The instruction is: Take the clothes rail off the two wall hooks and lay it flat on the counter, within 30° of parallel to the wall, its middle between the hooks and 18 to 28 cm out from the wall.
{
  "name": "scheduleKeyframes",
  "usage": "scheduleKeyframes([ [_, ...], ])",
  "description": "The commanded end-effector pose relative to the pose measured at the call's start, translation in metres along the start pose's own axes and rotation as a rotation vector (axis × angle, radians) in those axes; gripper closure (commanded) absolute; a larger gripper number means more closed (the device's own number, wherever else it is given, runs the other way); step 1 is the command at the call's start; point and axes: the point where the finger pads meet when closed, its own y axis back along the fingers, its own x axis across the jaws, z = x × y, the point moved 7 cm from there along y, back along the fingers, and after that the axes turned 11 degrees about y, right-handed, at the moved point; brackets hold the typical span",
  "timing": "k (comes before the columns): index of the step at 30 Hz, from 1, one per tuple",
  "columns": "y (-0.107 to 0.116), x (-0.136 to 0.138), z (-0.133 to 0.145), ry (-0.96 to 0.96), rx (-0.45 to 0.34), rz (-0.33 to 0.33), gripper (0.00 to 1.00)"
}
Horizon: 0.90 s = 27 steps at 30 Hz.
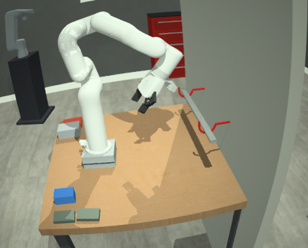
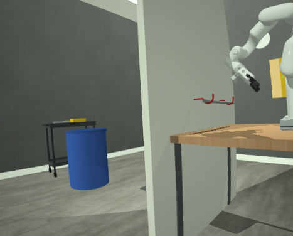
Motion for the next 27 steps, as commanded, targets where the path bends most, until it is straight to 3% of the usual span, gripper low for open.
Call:
scheduleKeyframes([
  [1, 0.004, -0.001, 0.002, -0.168, 0.060, 0.027, 0.00],
  [27, 0.018, -0.003, 0.009, -0.791, 0.301, 0.009, 0.00],
])
